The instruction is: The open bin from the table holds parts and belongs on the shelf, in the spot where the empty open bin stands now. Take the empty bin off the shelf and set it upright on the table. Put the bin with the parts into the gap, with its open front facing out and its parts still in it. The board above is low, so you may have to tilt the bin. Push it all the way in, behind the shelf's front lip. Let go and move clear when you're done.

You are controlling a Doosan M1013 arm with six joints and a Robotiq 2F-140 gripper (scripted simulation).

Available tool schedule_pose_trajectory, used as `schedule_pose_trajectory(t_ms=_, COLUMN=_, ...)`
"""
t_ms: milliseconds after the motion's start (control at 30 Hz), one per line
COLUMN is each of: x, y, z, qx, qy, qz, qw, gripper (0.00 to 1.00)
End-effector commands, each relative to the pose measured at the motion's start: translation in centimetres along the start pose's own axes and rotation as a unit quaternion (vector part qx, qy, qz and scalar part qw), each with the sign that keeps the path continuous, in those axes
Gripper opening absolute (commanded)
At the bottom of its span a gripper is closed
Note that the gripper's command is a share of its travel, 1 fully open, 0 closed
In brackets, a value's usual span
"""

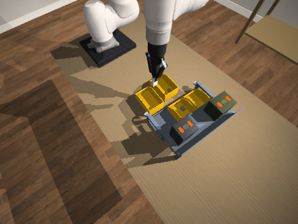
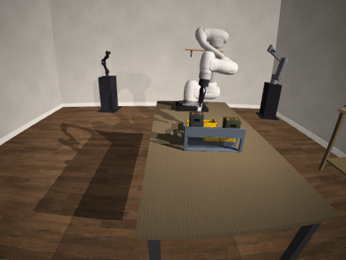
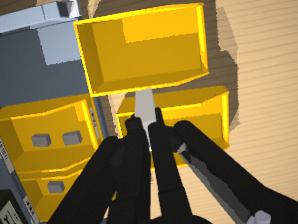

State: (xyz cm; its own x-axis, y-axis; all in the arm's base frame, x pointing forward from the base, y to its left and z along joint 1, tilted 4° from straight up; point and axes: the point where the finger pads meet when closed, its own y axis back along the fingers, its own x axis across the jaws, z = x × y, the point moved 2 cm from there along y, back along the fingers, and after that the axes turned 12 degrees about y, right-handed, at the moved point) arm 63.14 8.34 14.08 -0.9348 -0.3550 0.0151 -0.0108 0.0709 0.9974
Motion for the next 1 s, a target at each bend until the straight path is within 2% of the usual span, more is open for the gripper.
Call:
schedule_pose_trajectory(t_ms=0, x=-0.30, y=0.18, z=0.03, qx=-0.012, qy=0.139, qz=-0.006, qw=0.990, gripper=0.10)
schedule_pose_trajectory(t_ms=133, x=-0.45, y=0.27, z=0.07, qx=-0.011, qy=0.244, qz=-0.008, qw=0.970, gripper=0.10)
schedule_pose_trajectory(t_ms=300, x=-0.52, y=0.31, z=0.07, qx=-0.013, qy=0.371, qz=-0.011, qw=0.929, gripper=0.10)
schedule_pose_trajectory(t_ms=367, x=-0.52, y=0.31, z=0.07, qx=-0.013, qy=0.371, qz=-0.011, qw=0.929, gripper=0.10)
schedule_pose_trajectory(t_ms=400, x=-0.53, y=0.31, z=0.06, qx=-0.016, qy=0.441, qz=-0.013, qw=0.897, gripper=0.10)
schedule_pose_trajectory(t_ms=467, x=-0.53, y=0.31, z=0.05, qx=-0.019, qy=0.479, qz=-0.014, qw=0.878, gripper=0.10)
schedule_pose_trajectory(t_ms=500, x=-0.54, y=0.31, z=0.04, qx=-0.021, qy=0.501, qz=-0.014, qw=0.865, gripper=0.24)
schedule_pose_trajectory(t_ms=800, x=-0.61, y=0.29, z=-0.09, qx=-0.053, qy=0.680, qz=-0.029, qw=0.730, gripper=0.24)
schedule_pose_trajectory(t_ms=967, x=-0.61, y=0.29, z=-0.09, qx=-0.053, qy=0.680, qz=-0.029, qw=0.730, gripper=0.24)
